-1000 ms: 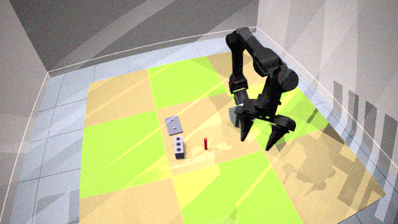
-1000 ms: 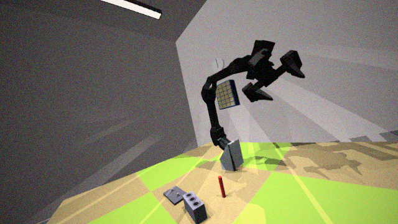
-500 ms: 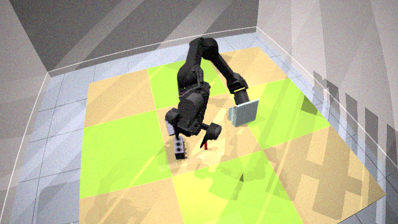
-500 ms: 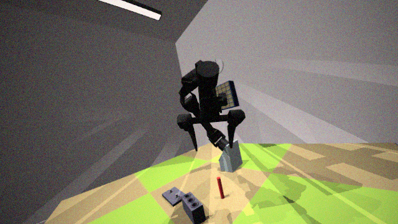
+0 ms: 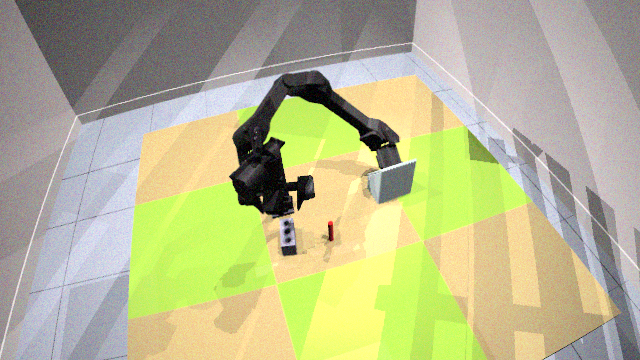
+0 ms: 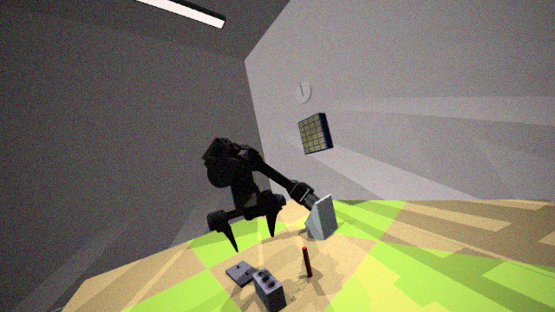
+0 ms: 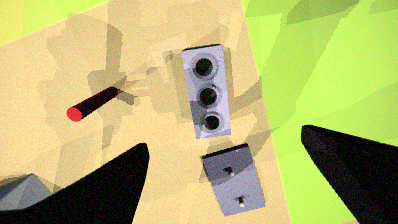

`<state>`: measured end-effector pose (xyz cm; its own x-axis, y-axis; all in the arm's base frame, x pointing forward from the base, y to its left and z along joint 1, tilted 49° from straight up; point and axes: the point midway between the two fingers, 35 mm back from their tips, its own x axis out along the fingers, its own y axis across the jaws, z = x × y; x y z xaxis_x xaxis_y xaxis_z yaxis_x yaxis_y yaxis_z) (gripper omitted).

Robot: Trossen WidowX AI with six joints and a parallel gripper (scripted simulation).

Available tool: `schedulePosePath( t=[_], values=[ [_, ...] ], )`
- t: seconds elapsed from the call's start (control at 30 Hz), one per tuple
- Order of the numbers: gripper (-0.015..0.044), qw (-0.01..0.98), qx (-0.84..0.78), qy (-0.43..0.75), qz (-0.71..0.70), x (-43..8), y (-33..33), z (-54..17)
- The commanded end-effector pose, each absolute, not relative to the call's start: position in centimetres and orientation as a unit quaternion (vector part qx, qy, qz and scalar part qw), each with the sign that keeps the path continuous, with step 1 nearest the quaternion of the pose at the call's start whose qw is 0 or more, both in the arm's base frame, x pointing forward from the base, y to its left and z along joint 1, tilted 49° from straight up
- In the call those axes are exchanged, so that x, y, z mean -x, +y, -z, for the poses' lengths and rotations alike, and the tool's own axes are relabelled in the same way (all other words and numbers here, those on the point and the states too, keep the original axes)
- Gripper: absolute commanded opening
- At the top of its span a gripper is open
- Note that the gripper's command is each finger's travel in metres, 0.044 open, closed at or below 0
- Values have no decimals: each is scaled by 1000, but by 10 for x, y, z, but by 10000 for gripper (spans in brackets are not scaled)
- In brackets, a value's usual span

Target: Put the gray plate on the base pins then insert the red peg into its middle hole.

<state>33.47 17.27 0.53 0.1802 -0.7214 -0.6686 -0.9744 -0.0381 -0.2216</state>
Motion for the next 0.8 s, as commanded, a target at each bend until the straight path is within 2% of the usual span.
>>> schedulePosePath(
  t=[0.0, 0.2, 0.77],
  values=[
    [440, 321, 701, 605, -200, -327, 174, -8],
    [440, 320, 702, 605, -199, -339, 129, 33],
    [440, 321, 701, 605, -198, -347, 109, 54]
  ],
)
